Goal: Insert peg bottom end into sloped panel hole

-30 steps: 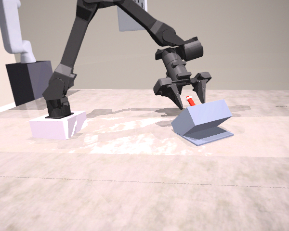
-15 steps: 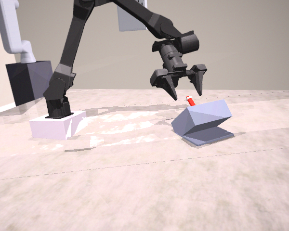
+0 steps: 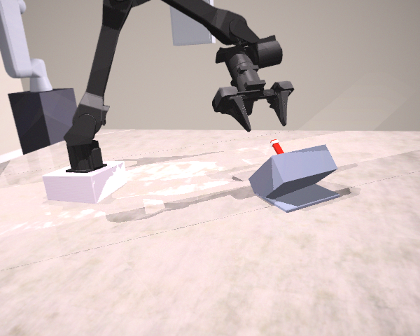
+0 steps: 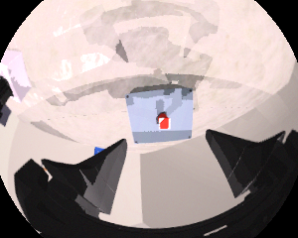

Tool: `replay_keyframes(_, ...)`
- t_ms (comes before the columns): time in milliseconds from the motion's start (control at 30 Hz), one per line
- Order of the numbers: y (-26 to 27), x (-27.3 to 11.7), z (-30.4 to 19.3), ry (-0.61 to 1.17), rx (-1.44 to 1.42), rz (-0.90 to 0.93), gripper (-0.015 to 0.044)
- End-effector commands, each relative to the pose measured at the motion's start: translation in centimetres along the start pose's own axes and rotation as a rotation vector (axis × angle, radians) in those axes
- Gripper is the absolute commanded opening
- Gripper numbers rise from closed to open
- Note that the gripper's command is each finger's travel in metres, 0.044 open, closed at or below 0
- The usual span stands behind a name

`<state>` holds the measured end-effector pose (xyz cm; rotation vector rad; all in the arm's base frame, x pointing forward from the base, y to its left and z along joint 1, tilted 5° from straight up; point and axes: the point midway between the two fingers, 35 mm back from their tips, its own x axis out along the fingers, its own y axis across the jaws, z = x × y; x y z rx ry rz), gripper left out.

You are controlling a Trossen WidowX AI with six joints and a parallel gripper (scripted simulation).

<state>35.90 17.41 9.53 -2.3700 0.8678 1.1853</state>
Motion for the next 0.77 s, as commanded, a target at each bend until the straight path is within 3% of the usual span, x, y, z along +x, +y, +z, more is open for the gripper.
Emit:
replay_keyframes(0, -0.1, -1.0, -0.2, 0.004, 0.008, -0.007, 0.044)
replay_keyframes(733, 0.1, -3.5, 0.2, 0.003, 0.006, -0.006, 0.044)
